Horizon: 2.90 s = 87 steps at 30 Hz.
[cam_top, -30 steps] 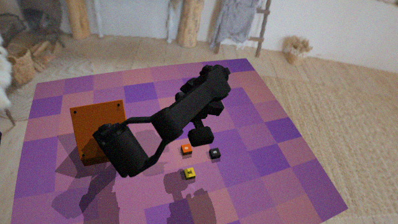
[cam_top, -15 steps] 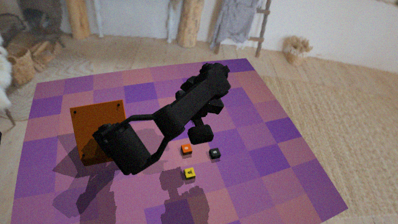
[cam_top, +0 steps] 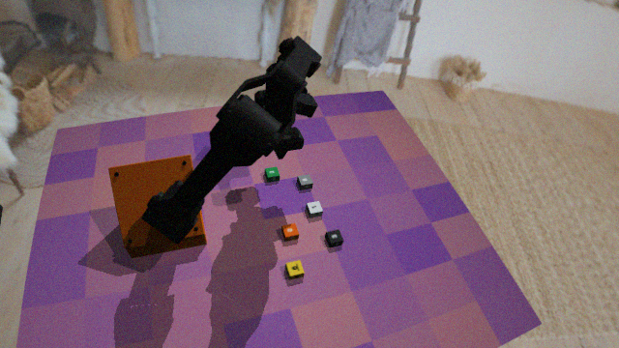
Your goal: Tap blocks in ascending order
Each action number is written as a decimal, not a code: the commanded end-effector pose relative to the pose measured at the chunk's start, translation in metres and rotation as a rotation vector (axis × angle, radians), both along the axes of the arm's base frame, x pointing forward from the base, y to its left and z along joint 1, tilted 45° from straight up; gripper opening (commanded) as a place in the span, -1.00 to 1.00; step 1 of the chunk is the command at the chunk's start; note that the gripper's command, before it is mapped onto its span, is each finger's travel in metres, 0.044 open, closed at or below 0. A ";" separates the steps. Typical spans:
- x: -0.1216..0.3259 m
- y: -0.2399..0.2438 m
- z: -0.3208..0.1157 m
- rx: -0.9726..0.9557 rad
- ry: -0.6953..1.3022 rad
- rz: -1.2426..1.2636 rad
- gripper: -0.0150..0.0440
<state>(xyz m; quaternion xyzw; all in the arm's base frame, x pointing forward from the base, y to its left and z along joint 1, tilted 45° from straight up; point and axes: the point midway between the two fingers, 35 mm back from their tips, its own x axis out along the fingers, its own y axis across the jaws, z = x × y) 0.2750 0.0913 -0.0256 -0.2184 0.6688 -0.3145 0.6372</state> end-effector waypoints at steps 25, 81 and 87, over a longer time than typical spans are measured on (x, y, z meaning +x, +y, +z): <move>0.081 -0.038 0.027 0.006 -0.020 -0.015 0.86; 0.065 -0.158 0.144 0.000 -0.018 -0.015 0.86; 0.063 -0.169 0.155 -0.003 -0.017 -0.016 0.86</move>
